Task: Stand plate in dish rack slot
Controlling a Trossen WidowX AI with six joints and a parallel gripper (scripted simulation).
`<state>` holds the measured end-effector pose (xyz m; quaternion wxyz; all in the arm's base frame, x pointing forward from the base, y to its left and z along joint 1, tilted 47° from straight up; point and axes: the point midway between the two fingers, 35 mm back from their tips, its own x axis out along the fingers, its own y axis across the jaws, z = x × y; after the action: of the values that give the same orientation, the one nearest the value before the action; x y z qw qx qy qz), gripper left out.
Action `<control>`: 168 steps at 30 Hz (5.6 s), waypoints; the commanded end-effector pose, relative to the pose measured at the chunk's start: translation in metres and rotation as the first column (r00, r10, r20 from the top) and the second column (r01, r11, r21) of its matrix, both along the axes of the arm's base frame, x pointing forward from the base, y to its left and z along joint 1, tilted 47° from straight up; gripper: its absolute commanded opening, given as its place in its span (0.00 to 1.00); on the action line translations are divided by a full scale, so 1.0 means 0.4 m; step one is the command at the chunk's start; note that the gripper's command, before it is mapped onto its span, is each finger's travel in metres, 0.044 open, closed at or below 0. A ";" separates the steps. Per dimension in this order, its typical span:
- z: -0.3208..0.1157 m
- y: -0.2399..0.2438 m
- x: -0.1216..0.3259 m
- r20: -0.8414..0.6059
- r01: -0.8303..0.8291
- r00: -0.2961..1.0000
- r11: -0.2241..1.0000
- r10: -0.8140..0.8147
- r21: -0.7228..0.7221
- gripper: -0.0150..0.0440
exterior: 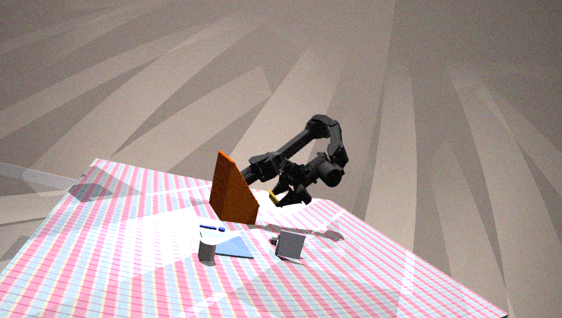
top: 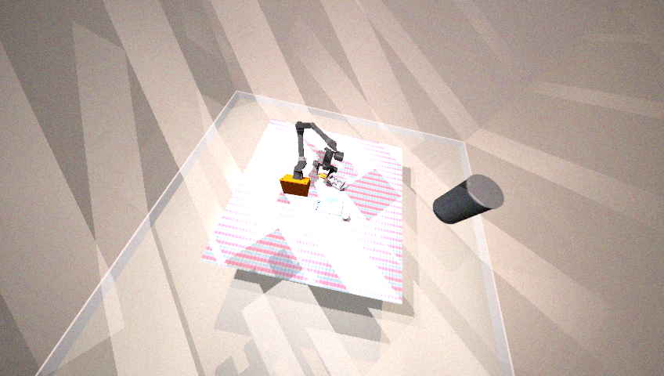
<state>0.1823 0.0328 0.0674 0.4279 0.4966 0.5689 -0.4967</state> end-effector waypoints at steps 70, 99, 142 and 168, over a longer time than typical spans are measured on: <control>0.028 0.174 0.051 0.708 0.081 0.326 0.727 0.627 -0.681 0.25; -0.043 0.211 0.100 0.711 0.079 0.325 0.732 0.623 -0.677 0.25; -0.096 0.213 0.146 0.718 0.075 0.322 0.740 0.617 -0.669 0.52; 0.034 0.101 0.166 0.713 0.072 0.340 0.739 0.613 -0.670 0.93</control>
<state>0.2500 0.0884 0.0711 0.8766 0.4170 0.1264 -0.2040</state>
